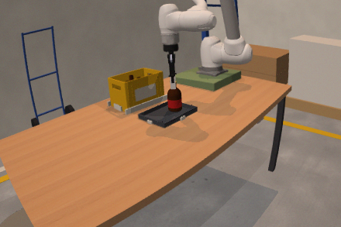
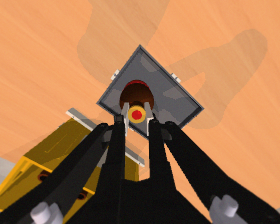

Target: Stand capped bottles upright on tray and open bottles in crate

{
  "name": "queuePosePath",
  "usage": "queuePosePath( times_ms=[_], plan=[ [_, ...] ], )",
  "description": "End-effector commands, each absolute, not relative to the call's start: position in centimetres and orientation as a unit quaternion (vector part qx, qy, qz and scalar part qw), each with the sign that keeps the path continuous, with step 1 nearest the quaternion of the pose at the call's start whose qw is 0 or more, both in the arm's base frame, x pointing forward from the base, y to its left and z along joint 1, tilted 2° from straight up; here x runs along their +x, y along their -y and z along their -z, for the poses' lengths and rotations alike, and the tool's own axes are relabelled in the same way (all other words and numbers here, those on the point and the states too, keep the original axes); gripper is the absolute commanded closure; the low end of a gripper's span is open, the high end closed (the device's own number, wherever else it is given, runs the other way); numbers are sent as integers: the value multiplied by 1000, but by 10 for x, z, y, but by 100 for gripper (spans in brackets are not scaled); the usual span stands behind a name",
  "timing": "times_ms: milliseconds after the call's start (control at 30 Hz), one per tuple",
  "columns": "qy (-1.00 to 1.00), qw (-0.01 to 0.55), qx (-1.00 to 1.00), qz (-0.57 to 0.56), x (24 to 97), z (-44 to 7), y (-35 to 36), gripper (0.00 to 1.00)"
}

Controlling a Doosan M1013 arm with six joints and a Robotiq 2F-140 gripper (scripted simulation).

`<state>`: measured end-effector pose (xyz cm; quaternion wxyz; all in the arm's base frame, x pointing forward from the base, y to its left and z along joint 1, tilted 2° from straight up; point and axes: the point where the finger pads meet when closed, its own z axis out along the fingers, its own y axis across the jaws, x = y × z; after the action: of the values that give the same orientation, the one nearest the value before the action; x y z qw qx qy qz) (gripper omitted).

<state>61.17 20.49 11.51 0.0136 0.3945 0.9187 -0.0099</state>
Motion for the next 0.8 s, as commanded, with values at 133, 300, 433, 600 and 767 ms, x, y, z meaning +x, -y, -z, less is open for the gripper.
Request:
queuePosePath(
  times_ms=[133,300,433,600,767],
  plan=[
    [-919,14,394,10,612,-113,-205,100],
    [-919,14,394,10,612,-113,-205,0],
    [-919,14,394,10,612,-113,-205,0],
    [-919,14,394,10,612,-113,-205,0],
    [-919,14,394,10,612,-113,-205,0]
  ],
)
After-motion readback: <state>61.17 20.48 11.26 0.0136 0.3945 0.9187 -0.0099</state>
